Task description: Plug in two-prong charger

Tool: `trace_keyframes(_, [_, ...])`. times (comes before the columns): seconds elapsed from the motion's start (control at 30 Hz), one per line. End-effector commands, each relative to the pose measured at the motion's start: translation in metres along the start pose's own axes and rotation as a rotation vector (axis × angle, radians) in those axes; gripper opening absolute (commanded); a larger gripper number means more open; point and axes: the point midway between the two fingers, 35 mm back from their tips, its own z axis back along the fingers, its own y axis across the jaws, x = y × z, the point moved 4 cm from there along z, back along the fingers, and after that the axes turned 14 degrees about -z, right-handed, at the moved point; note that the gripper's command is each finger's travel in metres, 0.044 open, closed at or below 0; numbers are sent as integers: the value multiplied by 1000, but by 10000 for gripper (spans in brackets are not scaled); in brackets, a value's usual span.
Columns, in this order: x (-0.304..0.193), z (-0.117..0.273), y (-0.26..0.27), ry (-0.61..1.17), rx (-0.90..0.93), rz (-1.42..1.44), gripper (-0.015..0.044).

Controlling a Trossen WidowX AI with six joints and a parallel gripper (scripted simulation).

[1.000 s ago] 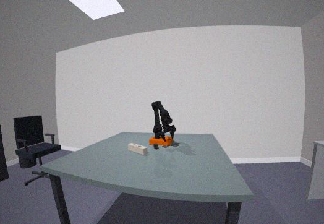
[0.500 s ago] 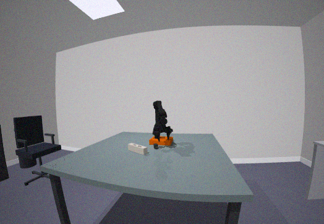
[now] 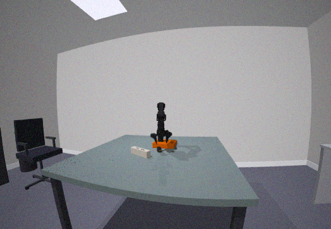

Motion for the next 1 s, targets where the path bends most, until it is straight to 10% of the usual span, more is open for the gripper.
trace_keyframes(0.0, [1,-1,-14,40,-21,-35,440])
trace_keyframes(0.97, [3,-30,-22,56,-30,-56,440])
